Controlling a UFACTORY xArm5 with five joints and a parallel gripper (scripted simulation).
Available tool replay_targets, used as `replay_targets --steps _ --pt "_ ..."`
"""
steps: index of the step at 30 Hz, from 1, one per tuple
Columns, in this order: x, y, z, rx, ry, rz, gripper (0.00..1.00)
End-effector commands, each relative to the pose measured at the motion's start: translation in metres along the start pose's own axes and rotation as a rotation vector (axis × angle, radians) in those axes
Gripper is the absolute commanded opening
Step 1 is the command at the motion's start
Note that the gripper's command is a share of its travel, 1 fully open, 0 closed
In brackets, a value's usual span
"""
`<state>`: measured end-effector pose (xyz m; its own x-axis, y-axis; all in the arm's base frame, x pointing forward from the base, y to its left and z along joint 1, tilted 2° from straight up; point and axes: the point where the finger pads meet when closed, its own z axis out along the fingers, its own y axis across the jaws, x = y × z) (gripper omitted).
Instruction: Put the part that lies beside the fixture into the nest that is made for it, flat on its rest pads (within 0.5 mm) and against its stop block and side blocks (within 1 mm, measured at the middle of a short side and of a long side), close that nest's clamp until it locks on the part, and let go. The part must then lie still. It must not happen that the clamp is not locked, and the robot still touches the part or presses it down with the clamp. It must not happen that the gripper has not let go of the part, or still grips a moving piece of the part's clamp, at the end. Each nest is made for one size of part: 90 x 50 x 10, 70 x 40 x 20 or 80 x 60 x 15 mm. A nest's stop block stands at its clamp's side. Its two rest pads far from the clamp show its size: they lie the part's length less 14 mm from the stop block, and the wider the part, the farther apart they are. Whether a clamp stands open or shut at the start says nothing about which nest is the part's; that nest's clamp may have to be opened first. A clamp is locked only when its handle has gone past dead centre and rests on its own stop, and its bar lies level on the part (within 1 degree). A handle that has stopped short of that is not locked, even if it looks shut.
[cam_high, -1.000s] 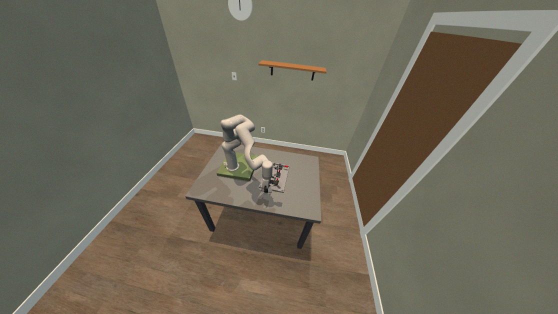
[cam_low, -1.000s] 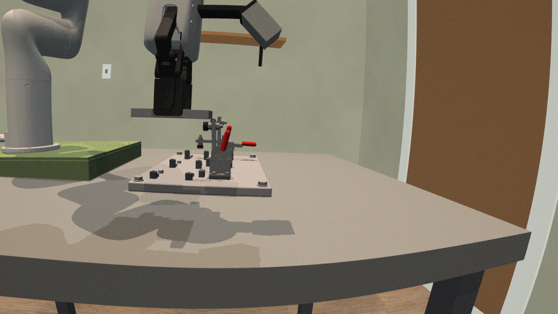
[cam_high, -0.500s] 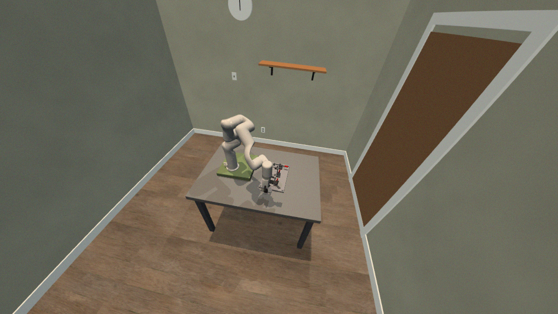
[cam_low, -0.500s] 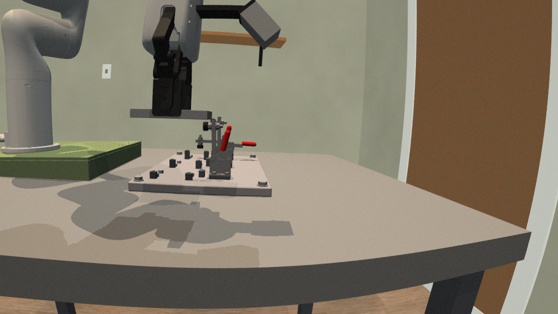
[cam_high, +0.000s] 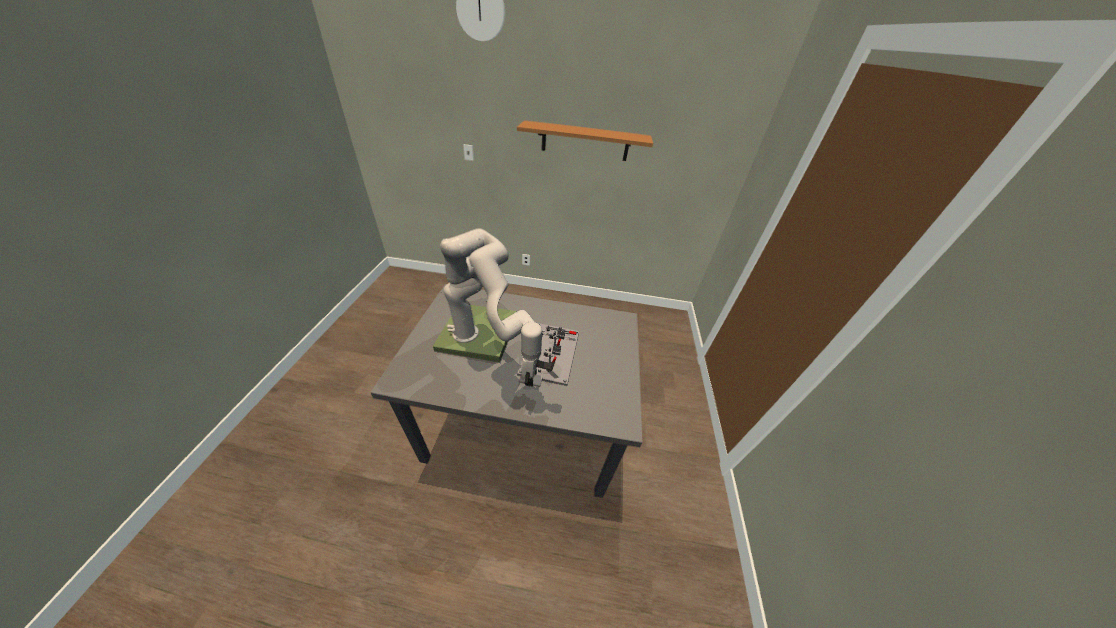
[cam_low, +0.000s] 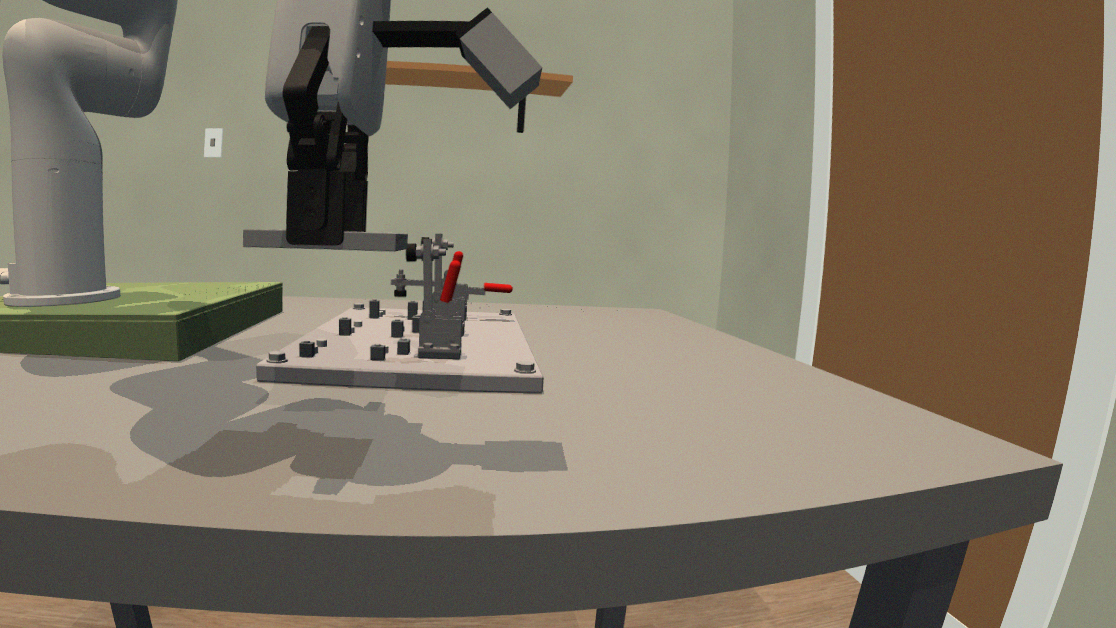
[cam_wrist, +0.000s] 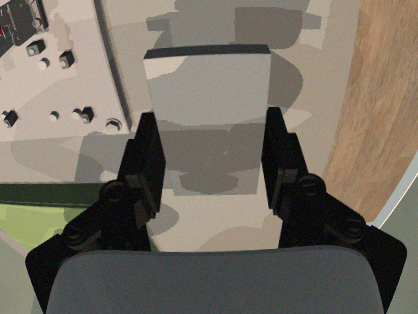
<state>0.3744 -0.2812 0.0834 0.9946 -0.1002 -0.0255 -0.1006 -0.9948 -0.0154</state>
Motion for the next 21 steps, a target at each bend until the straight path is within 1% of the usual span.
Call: replay_targets --steps 1,21 --pt "-0.002 0.001 0.000 -0.003 0.005 0.000 0.00" --pt "-0.024 0.001 0.015 -0.002 0.005 0.000 0.00"
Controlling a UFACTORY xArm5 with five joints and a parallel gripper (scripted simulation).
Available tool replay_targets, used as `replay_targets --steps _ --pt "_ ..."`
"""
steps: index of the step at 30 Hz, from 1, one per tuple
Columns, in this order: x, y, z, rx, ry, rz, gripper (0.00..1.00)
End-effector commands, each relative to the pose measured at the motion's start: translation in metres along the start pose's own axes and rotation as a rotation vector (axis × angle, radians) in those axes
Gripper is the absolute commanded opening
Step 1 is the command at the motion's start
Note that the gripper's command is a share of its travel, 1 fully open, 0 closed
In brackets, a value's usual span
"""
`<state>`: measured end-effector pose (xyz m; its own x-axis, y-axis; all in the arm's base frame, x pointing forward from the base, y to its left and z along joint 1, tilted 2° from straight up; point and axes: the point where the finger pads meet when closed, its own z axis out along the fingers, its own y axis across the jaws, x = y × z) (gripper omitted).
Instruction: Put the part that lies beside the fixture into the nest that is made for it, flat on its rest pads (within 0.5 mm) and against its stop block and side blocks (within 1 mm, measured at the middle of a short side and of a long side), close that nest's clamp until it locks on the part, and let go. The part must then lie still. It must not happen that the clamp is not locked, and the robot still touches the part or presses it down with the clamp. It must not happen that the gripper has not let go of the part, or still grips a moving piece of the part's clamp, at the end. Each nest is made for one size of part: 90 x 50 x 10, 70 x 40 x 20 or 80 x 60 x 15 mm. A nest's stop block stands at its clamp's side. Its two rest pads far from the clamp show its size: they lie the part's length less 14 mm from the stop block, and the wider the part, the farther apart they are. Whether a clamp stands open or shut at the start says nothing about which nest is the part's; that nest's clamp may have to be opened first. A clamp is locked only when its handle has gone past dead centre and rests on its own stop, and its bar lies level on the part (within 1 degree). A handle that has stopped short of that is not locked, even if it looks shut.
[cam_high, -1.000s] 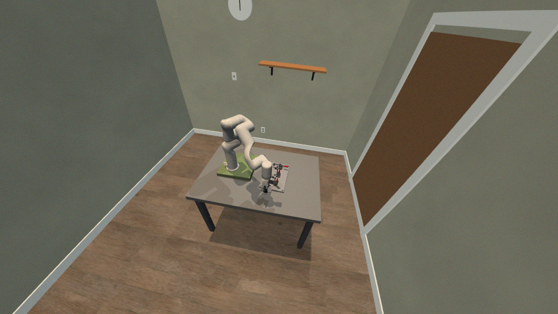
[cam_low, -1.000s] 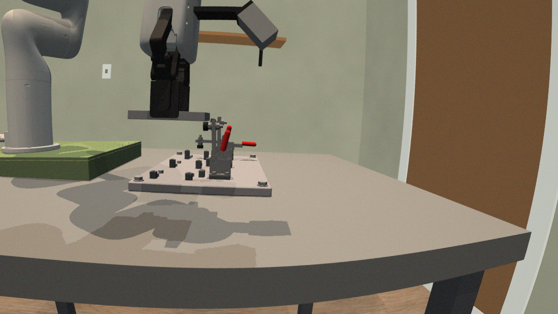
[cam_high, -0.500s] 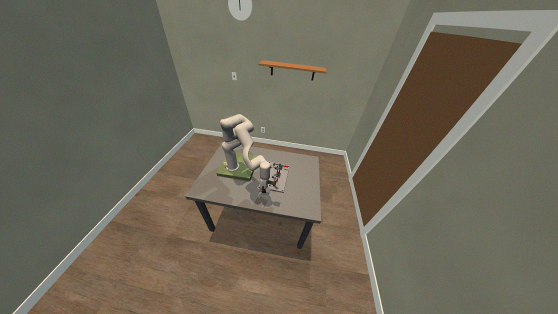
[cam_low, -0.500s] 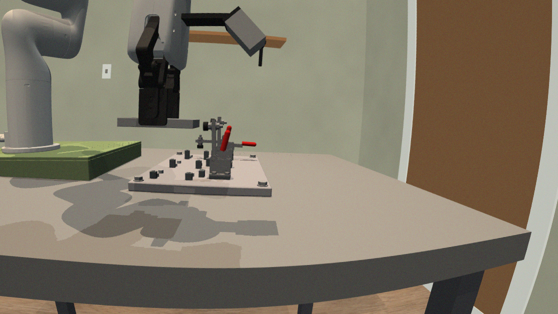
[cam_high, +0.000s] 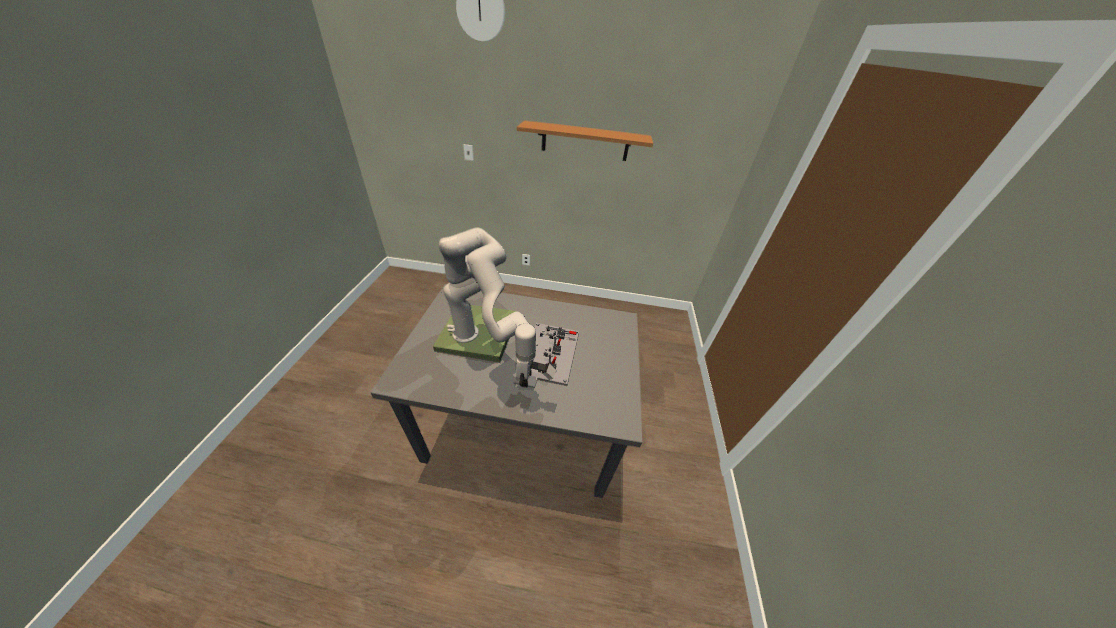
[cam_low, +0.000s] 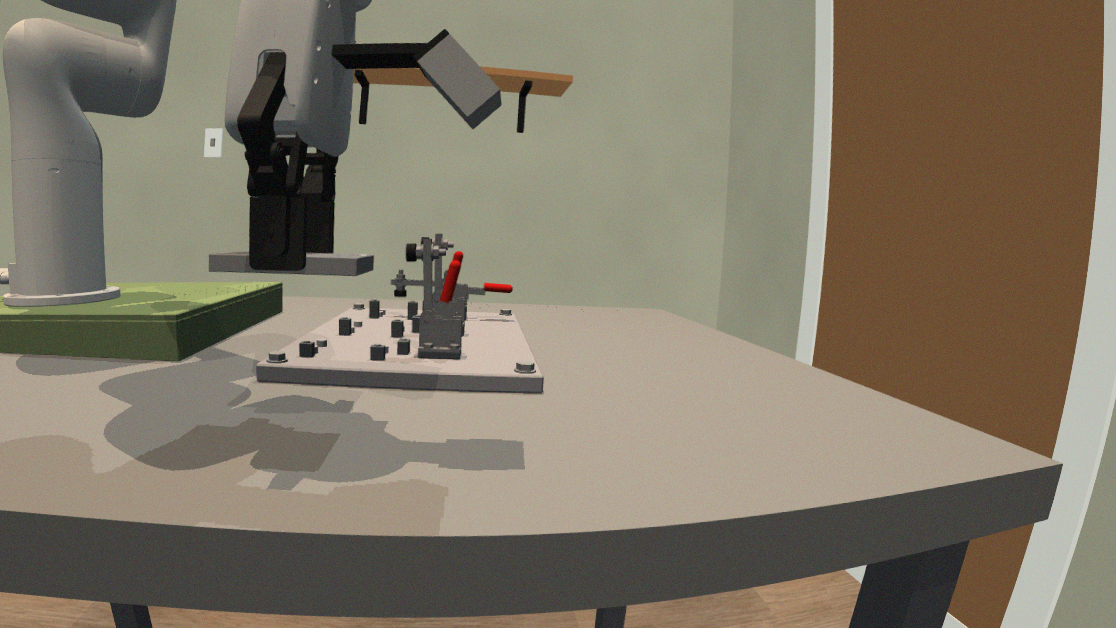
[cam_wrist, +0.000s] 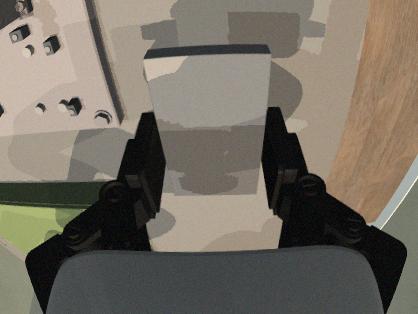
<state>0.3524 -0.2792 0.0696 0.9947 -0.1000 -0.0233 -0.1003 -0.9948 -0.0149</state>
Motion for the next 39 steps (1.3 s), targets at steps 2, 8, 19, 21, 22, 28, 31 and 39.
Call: replay_targets --steps 2,8,19,21,22,28,31,39 --pt "-0.0038 0.0007 0.0019 -0.002 0.003 0.000 0.00" --pt "-0.0072 0.0007 0.0042 -0.002 0.003 0.000 0.00" --pt "-0.0084 0.0007 0.0050 -0.002 0.003 0.000 0.00" --pt "-0.0084 0.0007 0.0050 -0.002 0.003 0.000 0.00" --pt "-0.0084 0.0007 0.0050 -0.002 0.003 0.000 0.00" --pt "-0.0084 0.0007 0.0050 -0.002 0.003 0.000 0.00" --pt "-0.0084 0.0007 0.0050 -0.002 0.003 0.000 0.00" --pt "-0.0084 -0.0008 0.0051 -0.002 0.003 0.000 0.00"
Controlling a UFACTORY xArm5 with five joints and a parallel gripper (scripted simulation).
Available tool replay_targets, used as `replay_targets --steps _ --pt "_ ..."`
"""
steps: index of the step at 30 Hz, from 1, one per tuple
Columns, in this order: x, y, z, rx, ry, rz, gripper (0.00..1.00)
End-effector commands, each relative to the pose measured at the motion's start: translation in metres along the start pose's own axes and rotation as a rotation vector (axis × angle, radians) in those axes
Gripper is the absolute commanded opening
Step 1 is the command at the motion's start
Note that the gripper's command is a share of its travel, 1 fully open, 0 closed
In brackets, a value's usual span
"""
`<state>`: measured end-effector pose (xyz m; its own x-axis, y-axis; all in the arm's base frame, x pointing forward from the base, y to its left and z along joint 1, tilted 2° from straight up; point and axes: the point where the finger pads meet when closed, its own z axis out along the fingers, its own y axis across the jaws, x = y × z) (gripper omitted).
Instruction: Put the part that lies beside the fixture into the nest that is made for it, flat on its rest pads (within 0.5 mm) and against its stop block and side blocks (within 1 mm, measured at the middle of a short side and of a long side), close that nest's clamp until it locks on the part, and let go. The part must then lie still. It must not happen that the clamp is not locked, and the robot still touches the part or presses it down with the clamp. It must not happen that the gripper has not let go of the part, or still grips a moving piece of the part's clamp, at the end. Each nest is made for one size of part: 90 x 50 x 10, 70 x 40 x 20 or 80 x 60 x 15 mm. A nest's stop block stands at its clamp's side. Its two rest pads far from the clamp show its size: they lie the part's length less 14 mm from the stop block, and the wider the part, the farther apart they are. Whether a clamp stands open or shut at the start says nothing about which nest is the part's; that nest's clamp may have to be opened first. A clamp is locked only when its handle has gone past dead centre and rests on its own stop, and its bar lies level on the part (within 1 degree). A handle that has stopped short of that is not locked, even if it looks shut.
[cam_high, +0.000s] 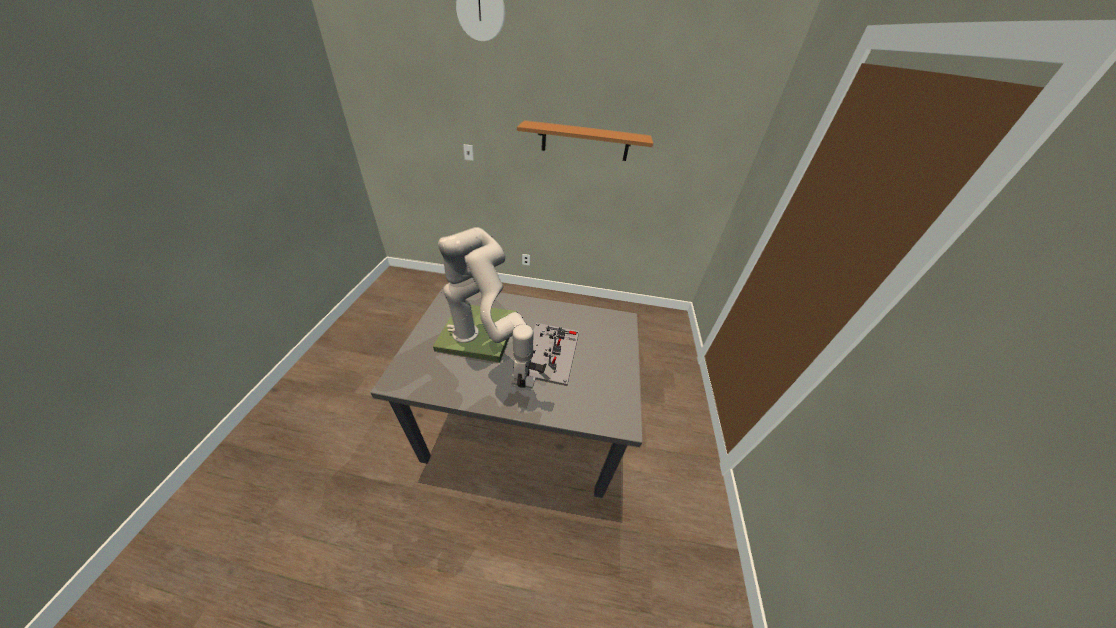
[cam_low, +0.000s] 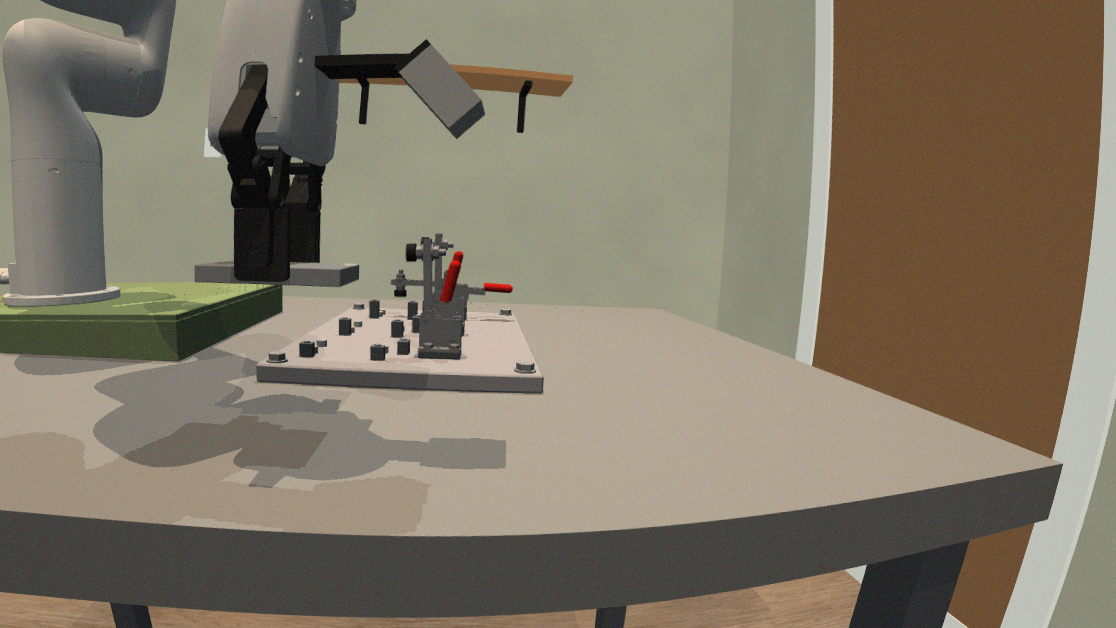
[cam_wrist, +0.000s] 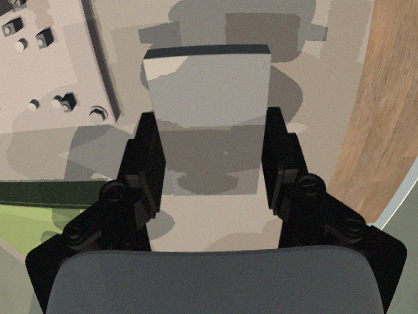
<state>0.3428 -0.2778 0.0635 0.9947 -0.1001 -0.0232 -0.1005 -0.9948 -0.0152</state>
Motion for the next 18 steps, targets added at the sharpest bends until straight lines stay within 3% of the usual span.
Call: replay_targets --steps 1,9,18 --pt "0.001 -0.001 -0.001 -0.002 0.003 0.000 0.00" --pt "0.001 -0.012 0.000 -0.002 0.003 0.000 0.00" --pt "0.002 -0.045 0.002 -0.003 0.001 0.000 0.00"
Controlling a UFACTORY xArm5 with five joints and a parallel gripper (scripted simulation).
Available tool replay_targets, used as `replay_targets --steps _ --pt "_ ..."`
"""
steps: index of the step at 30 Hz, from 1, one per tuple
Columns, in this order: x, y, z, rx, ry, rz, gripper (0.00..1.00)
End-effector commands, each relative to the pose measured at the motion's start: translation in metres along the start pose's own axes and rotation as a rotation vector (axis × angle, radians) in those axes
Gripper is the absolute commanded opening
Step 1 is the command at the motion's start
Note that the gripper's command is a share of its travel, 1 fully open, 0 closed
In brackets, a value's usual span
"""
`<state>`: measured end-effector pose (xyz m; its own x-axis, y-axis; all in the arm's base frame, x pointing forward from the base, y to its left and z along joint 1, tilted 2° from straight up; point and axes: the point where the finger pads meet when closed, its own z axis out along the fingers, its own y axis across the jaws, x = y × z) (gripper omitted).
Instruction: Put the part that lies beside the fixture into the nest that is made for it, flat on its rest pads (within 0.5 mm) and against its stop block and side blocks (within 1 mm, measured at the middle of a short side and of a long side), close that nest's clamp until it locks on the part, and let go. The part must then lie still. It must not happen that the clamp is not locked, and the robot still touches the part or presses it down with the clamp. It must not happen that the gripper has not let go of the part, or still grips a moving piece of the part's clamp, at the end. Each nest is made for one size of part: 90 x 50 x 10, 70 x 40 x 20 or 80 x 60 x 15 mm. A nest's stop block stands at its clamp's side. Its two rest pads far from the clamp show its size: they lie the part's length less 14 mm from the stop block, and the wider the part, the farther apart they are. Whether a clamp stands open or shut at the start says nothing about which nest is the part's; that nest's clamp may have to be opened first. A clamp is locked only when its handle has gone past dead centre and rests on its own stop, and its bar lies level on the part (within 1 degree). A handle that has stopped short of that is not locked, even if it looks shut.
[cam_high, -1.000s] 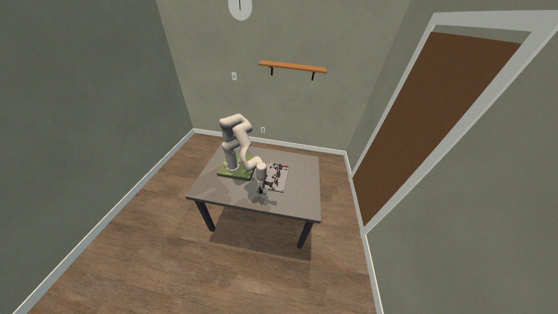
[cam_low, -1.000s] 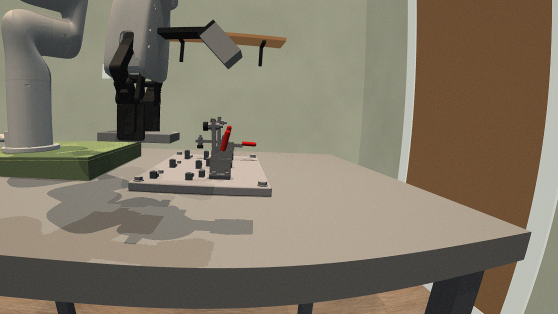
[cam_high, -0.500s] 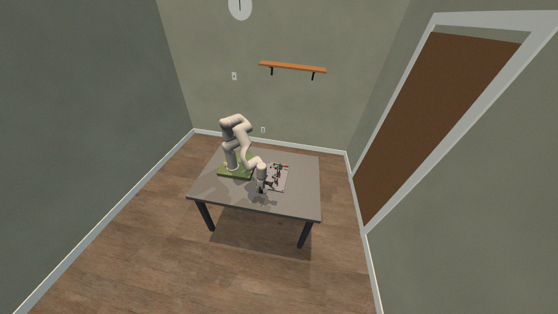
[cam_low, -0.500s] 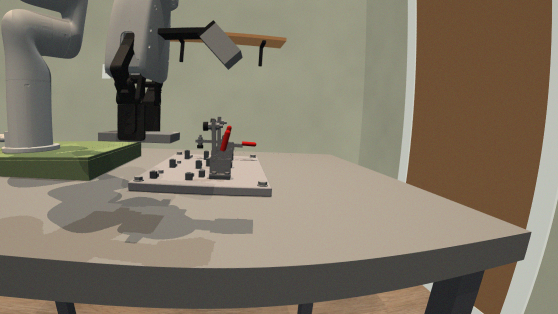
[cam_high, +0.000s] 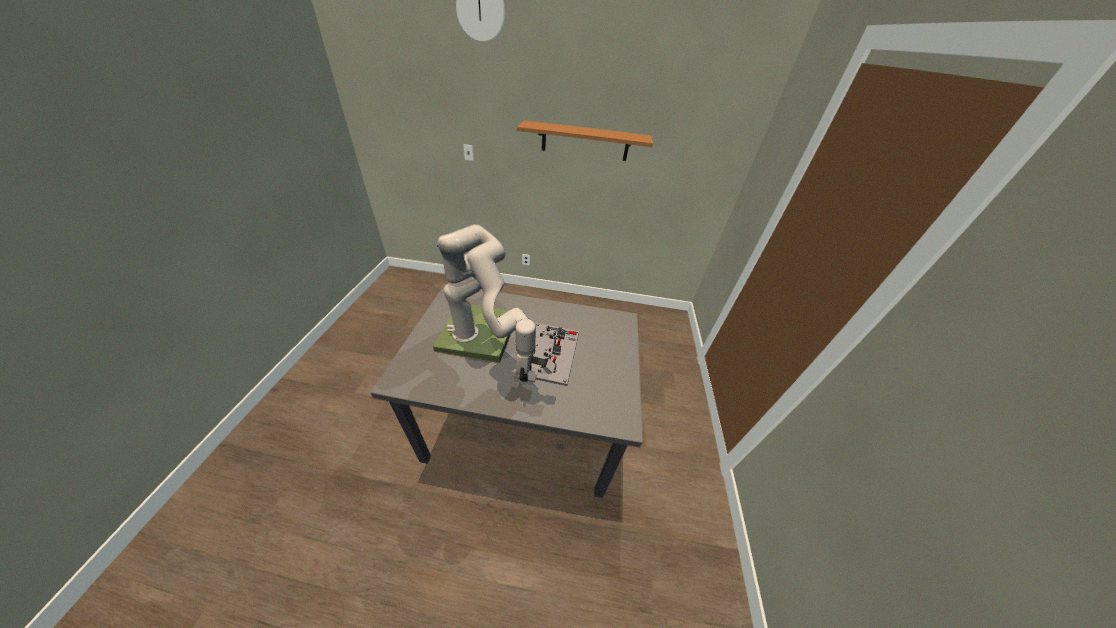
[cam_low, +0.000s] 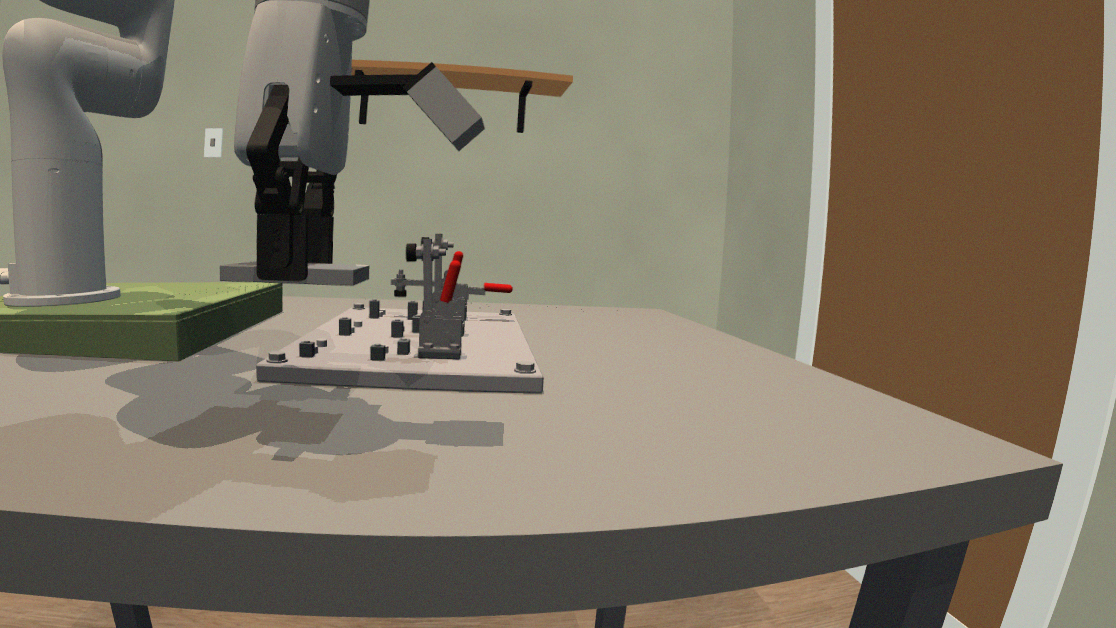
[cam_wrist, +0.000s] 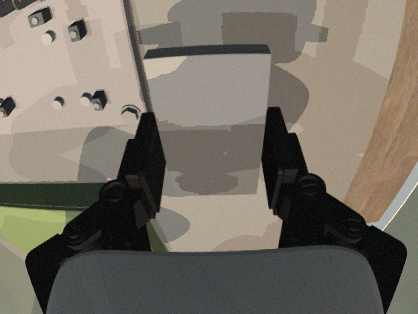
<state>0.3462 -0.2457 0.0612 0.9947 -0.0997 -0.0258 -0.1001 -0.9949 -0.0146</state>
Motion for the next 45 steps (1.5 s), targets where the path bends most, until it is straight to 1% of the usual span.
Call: replay_targets --steps 1,4,6,15,21,23,28,33,45 --pt "0.002 -0.018 0.000 -0.003 0.003 0.000 0.00" --pt "0.002 -0.032 0.001 -0.003 0.002 0.000 0.00" --pt "0.002 -0.032 0.001 -0.003 0.002 0.000 0.00" --pt "0.002 -0.076 0.005 -0.005 0.000 0.000 0.00" --pt "0.003 -0.100 0.007 -0.007 -0.001 0.000 0.00" --pt "0.003 -0.100 0.007 -0.007 -0.001 0.000 0.00" --pt "0.003 -0.114 0.008 -0.008 -0.002 0.000 0.00" --pt "0.003 -0.123 0.008 -0.008 -0.002 0.000 0.00" --pt "0.003 -0.126 0.009 -0.008 -0.002 0.000 0.00"
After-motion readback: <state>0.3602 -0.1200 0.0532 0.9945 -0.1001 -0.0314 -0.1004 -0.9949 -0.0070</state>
